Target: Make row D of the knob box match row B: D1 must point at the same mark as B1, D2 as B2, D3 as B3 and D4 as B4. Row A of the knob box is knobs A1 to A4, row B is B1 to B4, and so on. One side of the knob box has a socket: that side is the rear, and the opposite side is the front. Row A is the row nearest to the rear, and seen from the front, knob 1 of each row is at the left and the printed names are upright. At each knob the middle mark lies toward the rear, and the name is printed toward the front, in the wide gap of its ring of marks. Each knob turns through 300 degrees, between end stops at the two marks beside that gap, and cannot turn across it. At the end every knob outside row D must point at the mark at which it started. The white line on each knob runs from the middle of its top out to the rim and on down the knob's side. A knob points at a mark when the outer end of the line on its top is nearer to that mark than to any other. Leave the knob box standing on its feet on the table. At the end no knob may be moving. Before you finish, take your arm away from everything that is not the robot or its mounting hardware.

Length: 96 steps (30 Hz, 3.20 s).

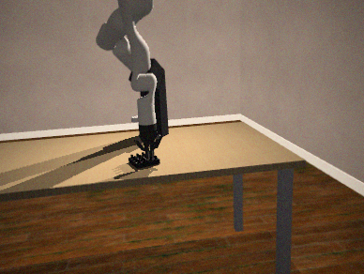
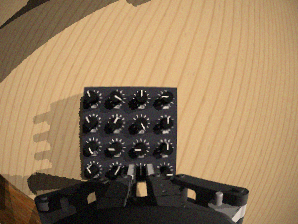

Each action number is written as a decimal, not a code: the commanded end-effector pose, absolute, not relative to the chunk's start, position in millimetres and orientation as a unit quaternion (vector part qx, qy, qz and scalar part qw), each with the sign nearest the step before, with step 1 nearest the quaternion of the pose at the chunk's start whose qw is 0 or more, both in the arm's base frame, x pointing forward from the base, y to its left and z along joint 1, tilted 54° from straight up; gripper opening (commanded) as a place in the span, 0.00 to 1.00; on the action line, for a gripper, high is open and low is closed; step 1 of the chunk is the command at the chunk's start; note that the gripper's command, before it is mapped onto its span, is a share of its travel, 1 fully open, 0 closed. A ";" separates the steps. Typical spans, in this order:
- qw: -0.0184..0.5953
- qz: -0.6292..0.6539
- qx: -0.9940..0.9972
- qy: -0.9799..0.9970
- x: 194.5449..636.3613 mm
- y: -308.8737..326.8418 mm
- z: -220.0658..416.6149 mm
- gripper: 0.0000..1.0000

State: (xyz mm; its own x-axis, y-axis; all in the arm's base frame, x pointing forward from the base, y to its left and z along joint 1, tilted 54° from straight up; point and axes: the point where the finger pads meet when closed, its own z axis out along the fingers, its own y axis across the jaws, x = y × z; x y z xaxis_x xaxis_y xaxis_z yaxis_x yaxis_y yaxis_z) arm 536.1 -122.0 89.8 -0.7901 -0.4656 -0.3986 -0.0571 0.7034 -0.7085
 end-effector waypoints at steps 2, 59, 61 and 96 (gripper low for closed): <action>0.288 -0.355 -0.149 0.877 536.2 -121.5 90.0 0.08; 0.396 -0.227 0.177 0.872 536.2 -121.5 90.0 0.08; 0.403 -0.216 0.201 0.867 536.2 -121.5 90.0 0.08; 0.452 -0.067 0.483 0.747 536.2 -121.5 90.0 0.08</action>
